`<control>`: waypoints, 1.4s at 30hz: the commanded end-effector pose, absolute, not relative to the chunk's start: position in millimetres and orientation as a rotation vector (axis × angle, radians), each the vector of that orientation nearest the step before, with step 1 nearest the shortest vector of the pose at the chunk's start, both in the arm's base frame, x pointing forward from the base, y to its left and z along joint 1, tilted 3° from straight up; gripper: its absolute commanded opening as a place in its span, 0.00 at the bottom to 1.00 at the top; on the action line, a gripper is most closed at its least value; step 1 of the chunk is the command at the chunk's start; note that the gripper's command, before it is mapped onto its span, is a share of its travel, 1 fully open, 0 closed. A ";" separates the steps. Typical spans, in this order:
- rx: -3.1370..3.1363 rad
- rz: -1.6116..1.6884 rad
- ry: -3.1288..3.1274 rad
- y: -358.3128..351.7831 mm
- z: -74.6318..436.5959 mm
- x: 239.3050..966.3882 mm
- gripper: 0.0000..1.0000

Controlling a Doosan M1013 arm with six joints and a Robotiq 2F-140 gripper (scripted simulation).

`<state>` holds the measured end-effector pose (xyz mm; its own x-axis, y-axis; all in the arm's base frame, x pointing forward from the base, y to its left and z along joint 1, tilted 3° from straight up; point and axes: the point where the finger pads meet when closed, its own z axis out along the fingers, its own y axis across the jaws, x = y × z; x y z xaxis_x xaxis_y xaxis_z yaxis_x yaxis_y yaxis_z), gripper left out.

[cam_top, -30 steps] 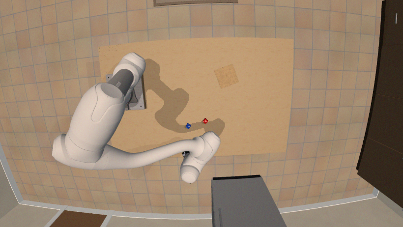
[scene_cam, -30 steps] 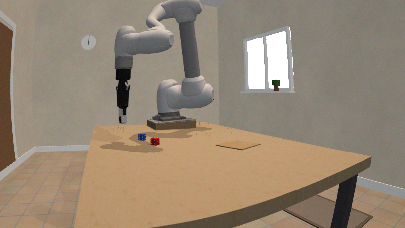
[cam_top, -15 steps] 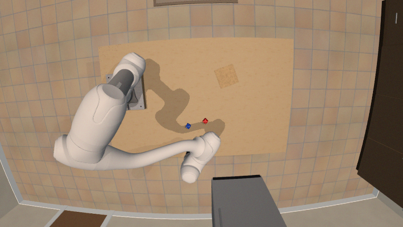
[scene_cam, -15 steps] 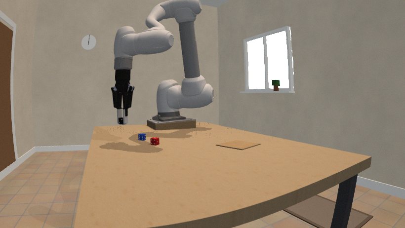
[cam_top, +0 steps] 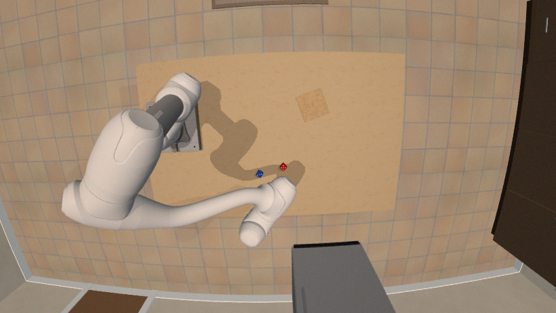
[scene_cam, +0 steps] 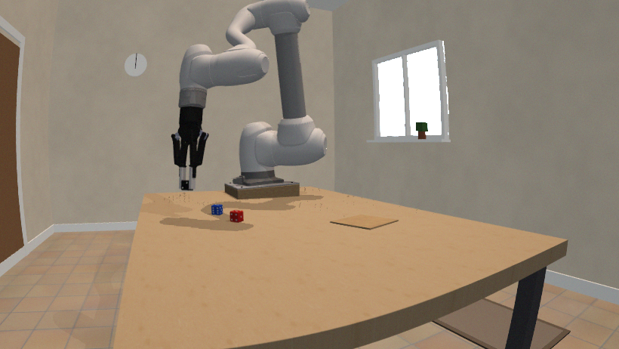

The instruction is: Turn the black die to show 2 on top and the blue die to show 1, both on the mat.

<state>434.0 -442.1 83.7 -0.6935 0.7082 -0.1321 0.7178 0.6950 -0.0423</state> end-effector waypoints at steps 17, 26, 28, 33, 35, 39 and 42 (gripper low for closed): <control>0.912 -0.437 2.207 -435.2 74.9 425.8 0.24; 0.805 -0.526 1.968 -432.0 72.5 422.9 0.24; 0.793 -0.535 1.941 -431.2 72.9 422.1 0.24; 0.788 -0.539 1.928 -430.7 73.3 421.6 0.24; 0.787 -0.540 1.928 -430.6 73.3 421.6 0.24; 0.787 -0.540 1.928 -430.7 71.8 421.5 0.24; 0.787 -0.540 1.927 -430.9 67.8 421.5 0.24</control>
